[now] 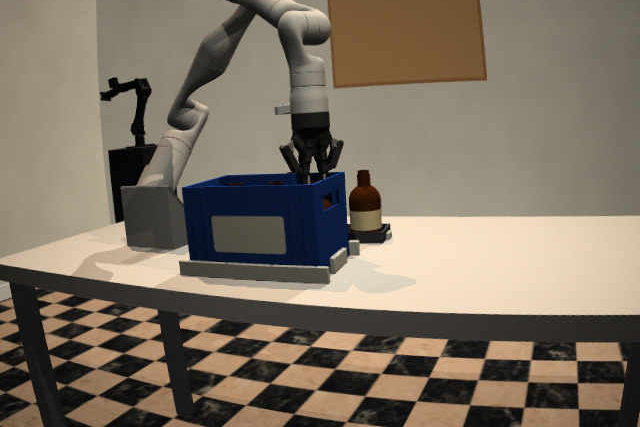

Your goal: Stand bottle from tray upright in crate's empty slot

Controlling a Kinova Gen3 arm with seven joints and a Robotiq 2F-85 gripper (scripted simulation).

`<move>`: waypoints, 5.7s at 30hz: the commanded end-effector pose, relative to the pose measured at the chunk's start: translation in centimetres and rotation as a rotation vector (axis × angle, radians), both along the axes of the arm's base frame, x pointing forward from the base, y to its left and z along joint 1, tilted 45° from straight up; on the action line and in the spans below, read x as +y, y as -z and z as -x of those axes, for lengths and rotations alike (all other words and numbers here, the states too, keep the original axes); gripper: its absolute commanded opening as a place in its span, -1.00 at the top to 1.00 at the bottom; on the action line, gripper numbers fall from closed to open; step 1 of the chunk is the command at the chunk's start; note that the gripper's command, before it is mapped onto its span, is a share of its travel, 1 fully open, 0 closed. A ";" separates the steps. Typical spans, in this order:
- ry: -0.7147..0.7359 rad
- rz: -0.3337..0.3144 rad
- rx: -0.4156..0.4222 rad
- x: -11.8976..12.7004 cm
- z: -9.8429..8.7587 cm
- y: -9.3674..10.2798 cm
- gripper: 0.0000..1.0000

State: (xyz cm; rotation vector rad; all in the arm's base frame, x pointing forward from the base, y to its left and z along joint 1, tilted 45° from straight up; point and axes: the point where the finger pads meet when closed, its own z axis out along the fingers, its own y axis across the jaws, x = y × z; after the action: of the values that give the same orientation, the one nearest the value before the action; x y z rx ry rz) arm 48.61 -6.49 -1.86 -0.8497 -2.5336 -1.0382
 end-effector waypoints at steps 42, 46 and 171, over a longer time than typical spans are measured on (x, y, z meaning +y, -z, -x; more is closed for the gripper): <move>0.001 0.001 -0.001 -0.1 0.0 0.0 1.00; 0.001 0.001 -0.001 -0.1 0.0 0.0 -0.27; 0.001 0.001 -0.001 -6.0 -0.3 -5.9 -0.27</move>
State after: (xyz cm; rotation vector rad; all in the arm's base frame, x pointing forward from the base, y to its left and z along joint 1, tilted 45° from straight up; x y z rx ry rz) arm 48.82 -12.28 3.94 -0.8484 -2.5322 -1.0383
